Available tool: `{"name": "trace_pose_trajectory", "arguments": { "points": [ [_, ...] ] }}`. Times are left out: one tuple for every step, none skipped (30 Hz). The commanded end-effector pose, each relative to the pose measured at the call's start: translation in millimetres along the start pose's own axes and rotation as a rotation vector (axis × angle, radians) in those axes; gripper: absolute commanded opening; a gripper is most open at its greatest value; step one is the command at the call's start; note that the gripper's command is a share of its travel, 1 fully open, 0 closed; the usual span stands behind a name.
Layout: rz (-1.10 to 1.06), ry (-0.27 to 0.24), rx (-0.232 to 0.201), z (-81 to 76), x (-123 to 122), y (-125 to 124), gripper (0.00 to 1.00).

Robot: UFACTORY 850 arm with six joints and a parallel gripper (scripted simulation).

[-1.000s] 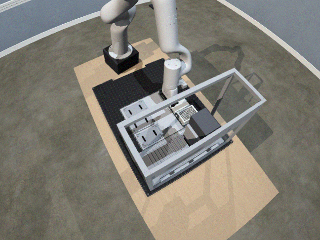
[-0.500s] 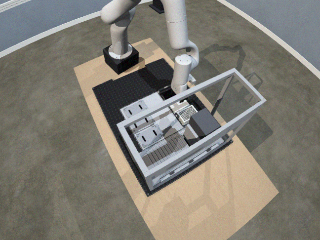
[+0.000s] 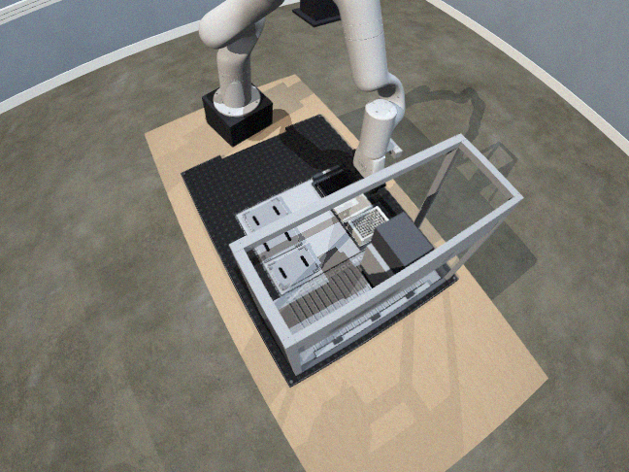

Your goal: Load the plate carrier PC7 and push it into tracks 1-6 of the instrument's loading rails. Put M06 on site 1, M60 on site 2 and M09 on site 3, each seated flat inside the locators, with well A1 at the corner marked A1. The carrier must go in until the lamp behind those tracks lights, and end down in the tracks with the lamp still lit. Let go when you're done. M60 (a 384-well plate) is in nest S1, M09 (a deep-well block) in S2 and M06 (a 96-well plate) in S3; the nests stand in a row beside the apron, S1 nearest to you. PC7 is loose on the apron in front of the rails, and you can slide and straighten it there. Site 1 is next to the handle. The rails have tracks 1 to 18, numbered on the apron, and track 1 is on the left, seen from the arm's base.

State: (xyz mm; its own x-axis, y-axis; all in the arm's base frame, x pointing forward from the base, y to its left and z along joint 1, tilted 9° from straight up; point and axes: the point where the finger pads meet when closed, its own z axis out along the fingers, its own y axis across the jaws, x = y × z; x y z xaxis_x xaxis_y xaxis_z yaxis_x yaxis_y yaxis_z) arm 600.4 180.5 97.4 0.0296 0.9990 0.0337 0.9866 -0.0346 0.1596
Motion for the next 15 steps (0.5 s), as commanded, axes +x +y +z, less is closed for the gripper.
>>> {"name": "trace_pose_trajectory", "arguments": {
  "points": [
    [0.000, -0.001, -0.002, -0.6, 18.3, 1.0, 1.00],
    [0.000, -0.001, -0.002, -0.6, 23.3, 1.0, 1.00],
    [0.000, -0.001, -0.002, -0.6, 28.3, 1.0, 1.00],
    [0.000, -0.001, -0.002, -0.6, 33.3, 1.0, 1.00],
    [0.000, -0.001, -0.002, -0.6, 38.3, 1.0, 1.00],
    [0.000, -0.001, -0.002, -0.6, 43.3, 1.0, 1.00],
    [0.000, -0.001, -0.002, -0.6, 48.3, 1.0, 1.00],
    [0.000, -0.001, -0.002, -0.6, 53.3, 1.0, 1.00],
    [0.000, -0.001, -0.002, -0.5, 58.3, 1.0, 1.00],
    [0.000, -0.001, -0.002, -0.5, 58.3, 1.0, 1.00],
    [0.000, -0.001, -0.002, -0.5, 58.3, 1.0, 1.00],
    [0.000, -0.001, -0.002, -0.5, 59.6, 1.0, 1.00],
    [0.000, -0.001, -0.002, -0.5, 59.6, 1.0, 1.00],
    [0.000, -0.001, -0.002, -0.6, 59.5, 1.0, 1.00],
    [0.000, -0.001, -0.002, -0.5, 59.5, 1.0, 1.00]
  ]
}}
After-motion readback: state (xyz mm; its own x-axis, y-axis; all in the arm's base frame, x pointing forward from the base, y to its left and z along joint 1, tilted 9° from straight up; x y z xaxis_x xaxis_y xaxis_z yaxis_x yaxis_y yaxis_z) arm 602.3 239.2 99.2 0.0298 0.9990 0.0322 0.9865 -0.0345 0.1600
